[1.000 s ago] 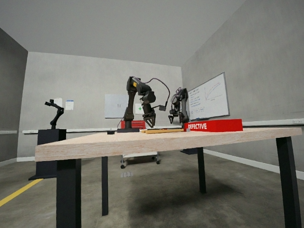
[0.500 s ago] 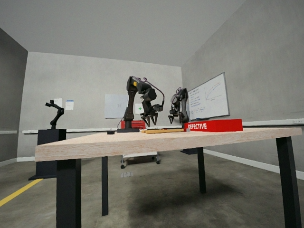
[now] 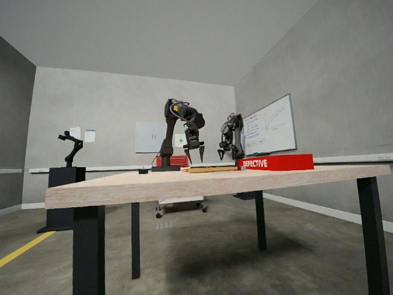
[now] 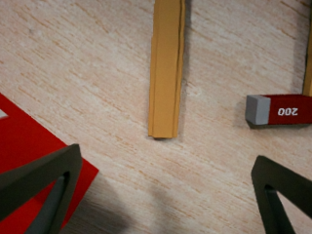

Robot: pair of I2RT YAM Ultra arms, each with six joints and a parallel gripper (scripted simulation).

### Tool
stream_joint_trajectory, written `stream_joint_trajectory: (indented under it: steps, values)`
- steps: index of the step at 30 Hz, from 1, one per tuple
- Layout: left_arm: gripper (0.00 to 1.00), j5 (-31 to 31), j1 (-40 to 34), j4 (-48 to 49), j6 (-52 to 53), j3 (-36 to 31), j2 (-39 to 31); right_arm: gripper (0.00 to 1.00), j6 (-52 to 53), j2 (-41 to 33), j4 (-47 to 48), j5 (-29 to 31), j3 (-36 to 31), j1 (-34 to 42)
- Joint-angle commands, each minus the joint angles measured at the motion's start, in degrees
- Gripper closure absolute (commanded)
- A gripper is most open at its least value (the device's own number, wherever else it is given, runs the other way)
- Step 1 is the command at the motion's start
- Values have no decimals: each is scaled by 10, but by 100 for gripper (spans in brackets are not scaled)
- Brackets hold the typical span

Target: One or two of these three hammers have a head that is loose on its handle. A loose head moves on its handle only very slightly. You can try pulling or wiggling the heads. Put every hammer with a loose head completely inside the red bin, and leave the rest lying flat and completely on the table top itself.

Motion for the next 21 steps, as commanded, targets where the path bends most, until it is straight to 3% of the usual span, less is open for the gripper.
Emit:
stream_joint_trajectory:
  steps: [1,21]
  values:
    - [0,0,7,-4,4,8,-3,46,86,-5,10,15,24,8]
    - [0,0,7,-4,4,8,-3,46,565,16,15,87,62,17]
